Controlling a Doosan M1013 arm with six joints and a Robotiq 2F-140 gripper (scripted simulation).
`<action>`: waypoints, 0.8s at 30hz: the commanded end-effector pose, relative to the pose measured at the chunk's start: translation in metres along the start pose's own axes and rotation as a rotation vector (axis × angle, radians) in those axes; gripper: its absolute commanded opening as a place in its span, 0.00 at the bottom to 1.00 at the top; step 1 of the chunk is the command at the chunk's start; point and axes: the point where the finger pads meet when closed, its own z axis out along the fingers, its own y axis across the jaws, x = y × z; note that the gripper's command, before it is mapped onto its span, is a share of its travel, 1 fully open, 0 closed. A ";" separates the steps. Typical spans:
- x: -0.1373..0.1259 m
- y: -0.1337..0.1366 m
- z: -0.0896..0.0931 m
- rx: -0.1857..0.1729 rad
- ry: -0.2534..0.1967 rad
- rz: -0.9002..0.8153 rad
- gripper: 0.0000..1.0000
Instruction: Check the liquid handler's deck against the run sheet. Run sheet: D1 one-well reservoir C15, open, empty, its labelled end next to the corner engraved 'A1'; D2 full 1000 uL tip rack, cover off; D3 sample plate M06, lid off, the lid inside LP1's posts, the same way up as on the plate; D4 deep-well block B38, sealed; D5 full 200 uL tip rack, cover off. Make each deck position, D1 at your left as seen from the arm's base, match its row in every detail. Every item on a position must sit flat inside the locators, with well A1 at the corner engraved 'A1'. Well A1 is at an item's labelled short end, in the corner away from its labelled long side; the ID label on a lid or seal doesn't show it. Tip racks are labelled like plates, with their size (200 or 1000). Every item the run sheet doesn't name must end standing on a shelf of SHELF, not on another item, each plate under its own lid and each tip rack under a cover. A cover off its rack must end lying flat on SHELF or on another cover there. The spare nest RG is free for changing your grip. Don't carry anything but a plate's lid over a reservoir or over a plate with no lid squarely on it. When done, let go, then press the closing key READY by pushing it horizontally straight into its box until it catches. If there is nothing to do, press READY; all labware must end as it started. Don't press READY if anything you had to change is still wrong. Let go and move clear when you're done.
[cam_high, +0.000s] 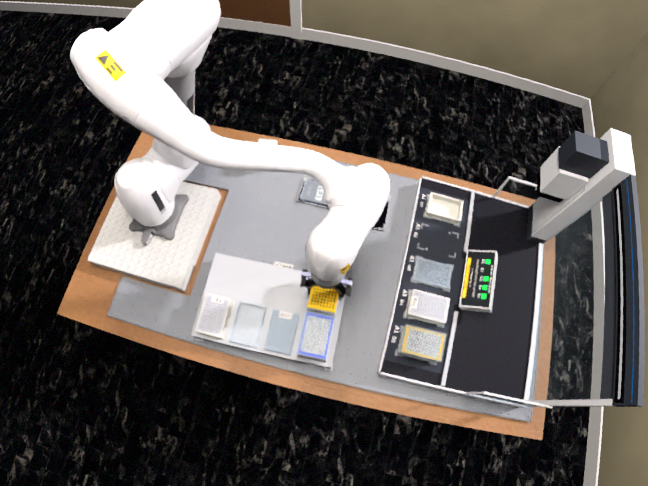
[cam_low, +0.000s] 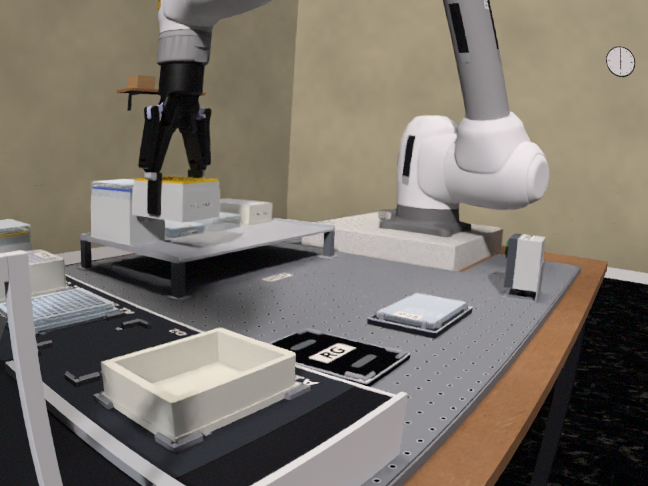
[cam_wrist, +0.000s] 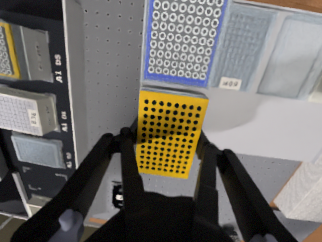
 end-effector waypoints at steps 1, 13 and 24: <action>0.000 0.000 0.004 0.001 0.000 0.000 0.10; 0.000 0.000 0.021 0.001 0.000 0.000 0.10; 0.000 -0.001 0.038 0.001 0.000 0.000 0.10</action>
